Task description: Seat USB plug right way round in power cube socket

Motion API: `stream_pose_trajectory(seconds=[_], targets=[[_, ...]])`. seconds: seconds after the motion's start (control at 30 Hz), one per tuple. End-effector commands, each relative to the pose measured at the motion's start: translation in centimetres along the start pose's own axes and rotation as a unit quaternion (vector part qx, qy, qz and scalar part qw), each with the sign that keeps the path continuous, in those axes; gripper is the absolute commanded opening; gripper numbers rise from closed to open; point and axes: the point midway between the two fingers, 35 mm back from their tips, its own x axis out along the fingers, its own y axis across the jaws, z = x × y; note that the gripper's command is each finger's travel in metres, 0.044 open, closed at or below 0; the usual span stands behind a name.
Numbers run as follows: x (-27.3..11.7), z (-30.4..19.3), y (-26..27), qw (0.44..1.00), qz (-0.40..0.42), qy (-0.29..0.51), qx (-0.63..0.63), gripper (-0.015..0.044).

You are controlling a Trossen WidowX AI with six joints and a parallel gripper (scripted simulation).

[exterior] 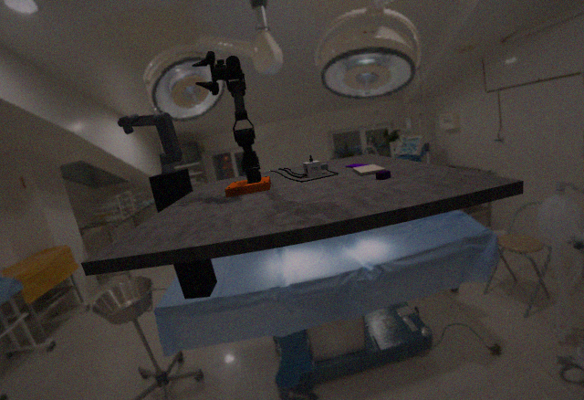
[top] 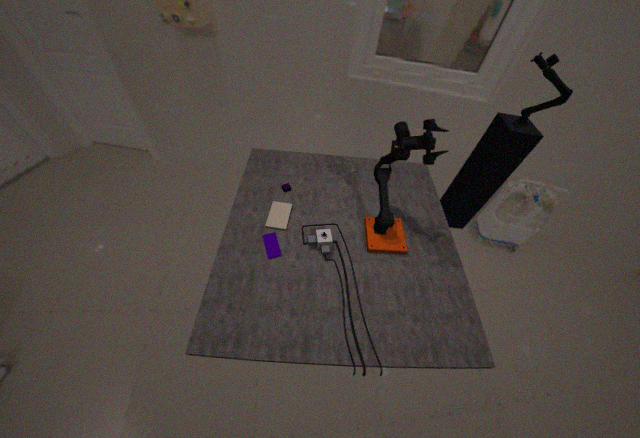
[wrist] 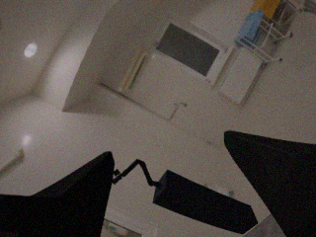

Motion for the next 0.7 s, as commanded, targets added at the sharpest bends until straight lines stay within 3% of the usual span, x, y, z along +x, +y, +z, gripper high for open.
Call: stream_pose_trajectory(seconds=[0.0,0.33,0.67], targets=[[0.0,0.3,-0.1,1.000,0.000,-0.004,0.003,0.0426],[-1.8,15.9,-7.0,0.962,-0.007,-0.241,0.128,0.0440],[-13.2,27.2,-18.2,0.817,-0.071,-0.512,0.257,0.0440]])
